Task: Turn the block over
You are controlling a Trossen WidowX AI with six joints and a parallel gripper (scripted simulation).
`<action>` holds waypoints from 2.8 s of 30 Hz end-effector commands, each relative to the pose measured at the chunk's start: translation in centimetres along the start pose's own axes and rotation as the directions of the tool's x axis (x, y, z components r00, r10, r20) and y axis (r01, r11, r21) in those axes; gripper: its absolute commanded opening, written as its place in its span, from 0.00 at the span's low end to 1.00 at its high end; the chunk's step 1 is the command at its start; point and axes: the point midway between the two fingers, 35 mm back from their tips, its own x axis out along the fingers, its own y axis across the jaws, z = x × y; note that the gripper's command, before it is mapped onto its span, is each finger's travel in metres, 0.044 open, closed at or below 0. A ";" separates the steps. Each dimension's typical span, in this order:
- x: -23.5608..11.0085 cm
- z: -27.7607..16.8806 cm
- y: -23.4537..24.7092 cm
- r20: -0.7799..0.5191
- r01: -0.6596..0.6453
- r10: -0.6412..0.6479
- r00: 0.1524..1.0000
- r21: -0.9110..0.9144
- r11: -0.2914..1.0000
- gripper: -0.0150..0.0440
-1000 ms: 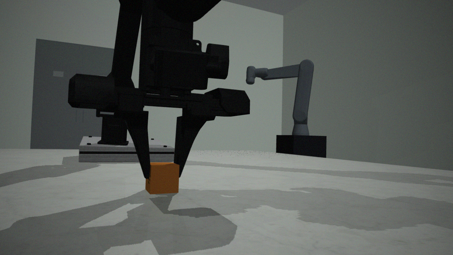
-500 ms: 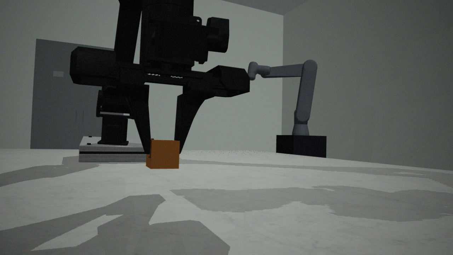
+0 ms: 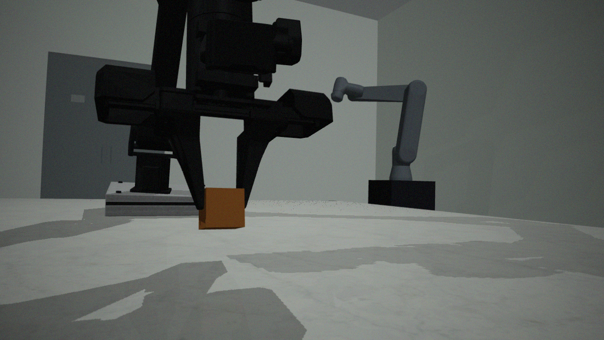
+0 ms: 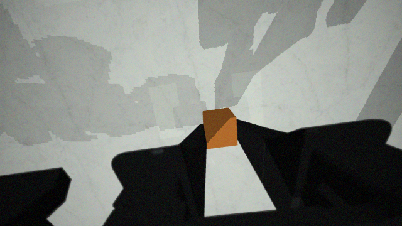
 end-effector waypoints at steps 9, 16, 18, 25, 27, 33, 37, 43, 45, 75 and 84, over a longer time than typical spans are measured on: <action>0.5 -0.5 0.0 0.163 0.004 -0.004 0.987 0.002 1.000 0.25; 0.5 -0.8 -0.1 0.259 0.003 -0.003 0.966 0.003 1.000 0.25; 0.4 -1.0 -0.1 0.286 0.002 -0.003 0.958 0.003 1.000 0.25; 0.3 -1.2 -0.1 0.335 0.002 -0.003 0.942 0.004 1.000 0.25; 0.7 -1.1 -0.1 0.354 0.002 -0.003 0.935 0.004 1.000 0.25; 2.0 -0.6 0.0 0.441 0.003 -0.003 0.897 0.002 1.000 0.25; 2.7 -0.5 0.0 0.497 0.003 -0.003 0.868 0.001 1.000 0.25; 3.4 -0.6 0.0 0.576 0.004 -0.003 0.817 0.001 1.000 0.25; 3.5 -0.7 0.0 0.601 0.004 -0.003 0.799 0.001 1.000 0.25; 2.9 -2.0 -0.1 0.774 0.002 -0.004 0.634 0.004 1.000 0.25; 2.9 -2.0 -0.1 0.774 0.002 -0.004 0.634 0.004 1.000 0.52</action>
